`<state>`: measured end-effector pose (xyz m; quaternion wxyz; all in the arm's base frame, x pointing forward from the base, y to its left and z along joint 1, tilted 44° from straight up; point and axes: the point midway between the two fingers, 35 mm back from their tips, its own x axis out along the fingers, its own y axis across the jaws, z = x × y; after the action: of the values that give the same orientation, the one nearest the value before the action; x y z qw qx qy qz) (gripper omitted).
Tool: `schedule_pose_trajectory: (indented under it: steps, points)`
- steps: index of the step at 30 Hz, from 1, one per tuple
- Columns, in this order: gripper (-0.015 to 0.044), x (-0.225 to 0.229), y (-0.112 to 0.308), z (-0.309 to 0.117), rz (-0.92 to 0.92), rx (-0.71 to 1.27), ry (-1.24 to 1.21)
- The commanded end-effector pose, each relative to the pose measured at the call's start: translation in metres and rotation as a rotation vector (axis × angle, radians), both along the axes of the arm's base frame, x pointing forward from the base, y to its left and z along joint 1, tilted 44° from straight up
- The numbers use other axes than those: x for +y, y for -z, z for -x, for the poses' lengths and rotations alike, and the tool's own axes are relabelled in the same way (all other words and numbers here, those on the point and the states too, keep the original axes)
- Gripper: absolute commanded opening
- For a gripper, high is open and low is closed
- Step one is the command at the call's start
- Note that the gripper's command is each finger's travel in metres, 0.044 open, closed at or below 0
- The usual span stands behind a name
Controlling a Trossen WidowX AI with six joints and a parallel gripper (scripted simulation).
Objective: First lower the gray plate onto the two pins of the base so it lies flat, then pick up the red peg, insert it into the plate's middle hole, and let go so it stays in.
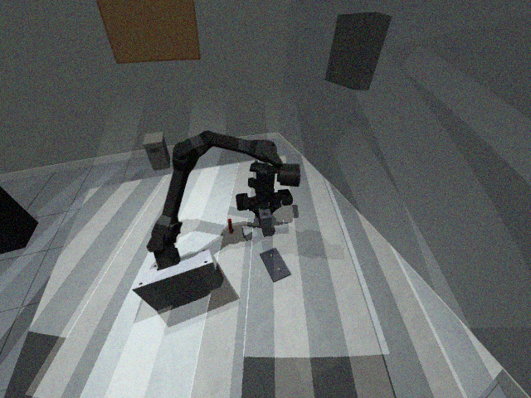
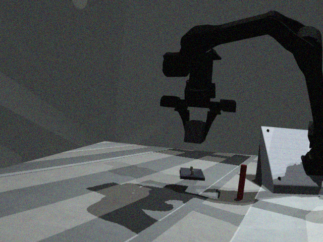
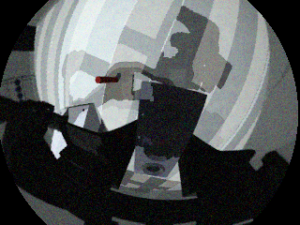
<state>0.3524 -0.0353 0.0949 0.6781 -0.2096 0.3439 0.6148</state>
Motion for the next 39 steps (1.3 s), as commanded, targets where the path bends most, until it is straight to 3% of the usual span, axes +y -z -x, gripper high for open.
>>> schedule_pose_trajectory:
  steps: [1,39]
  points:
    - [0.0000,-0.006,0.012,-0.001,0.004,-0.011,-0.010]
    - [0.0000,-0.049,0.129,0.003,0.004,-0.146,-0.153]
